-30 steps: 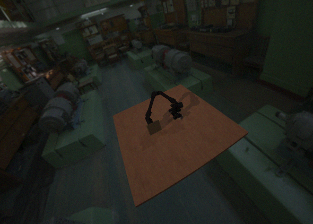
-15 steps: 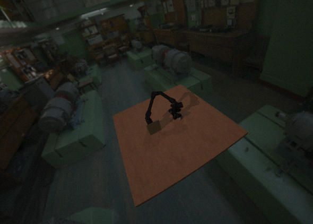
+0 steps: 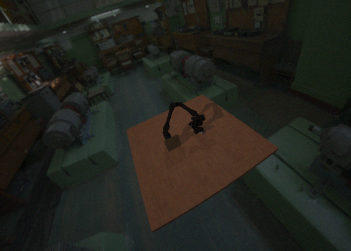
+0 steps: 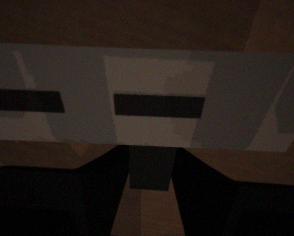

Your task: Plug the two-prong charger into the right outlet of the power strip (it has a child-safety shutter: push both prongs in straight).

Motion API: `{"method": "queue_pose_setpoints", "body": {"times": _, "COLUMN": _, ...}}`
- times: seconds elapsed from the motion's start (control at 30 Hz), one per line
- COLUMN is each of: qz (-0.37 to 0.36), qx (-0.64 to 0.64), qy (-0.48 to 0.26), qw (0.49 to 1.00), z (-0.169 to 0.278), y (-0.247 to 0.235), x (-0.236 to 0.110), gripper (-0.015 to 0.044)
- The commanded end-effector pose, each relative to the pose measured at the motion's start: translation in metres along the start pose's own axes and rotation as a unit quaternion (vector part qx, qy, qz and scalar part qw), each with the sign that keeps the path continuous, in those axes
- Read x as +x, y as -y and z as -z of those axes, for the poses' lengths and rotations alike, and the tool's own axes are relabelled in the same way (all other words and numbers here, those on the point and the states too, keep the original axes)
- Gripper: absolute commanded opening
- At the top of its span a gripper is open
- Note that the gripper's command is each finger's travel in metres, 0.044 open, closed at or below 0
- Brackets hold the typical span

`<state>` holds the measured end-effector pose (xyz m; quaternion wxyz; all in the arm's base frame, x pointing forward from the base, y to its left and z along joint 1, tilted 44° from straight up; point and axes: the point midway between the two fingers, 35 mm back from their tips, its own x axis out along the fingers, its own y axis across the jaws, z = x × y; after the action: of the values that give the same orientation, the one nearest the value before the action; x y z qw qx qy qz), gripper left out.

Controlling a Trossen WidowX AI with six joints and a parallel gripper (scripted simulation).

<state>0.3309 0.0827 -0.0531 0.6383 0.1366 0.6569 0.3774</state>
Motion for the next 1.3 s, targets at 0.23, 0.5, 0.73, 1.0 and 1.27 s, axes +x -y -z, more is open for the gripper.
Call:
{"method": "queue_pose_setpoints", "body": {"times": 0.23, "qz": 0.001, "qx": -0.001, "qy": 0.001, "qw": 1.000, "z": -0.0008, "y": 0.0001, "x": -0.0003, "gripper": 0.0105}}
{"method": "queue_pose_setpoints", "body": {"times": 0.5, "qz": 0.001, "qx": -0.001, "qy": 0.001, "qw": 1.000, "z": -0.0008, "y": 0.0001, "x": -0.0003, "gripper": 0.0315}}
{"method": "queue_pose_setpoints", "body": {"times": 0.73, "qz": 0.001, "qx": -0.001, "qy": 0.001, "qw": 1.000, "z": -0.0006, "y": 0.0001, "x": -0.0003, "gripper": 0.0440}}
{"method": "queue_pose_setpoints", "body": {"times": 1.0, "qz": 0.001, "qx": -0.003, "qy": 0.003, "qw": 1.000, "z": 0.0016, "y": 0.0003, "x": -0.0001, "gripper": 0.0440}}
{"method": "queue_pose_setpoints", "body": {"times": 1.27, "qz": 0.001, "qx": -0.005, "qy": 0.006, "qw": 1.000, "z": 0.0040, "y": 0.0004, "x": 0.0001, "gripper": 0.0440}}
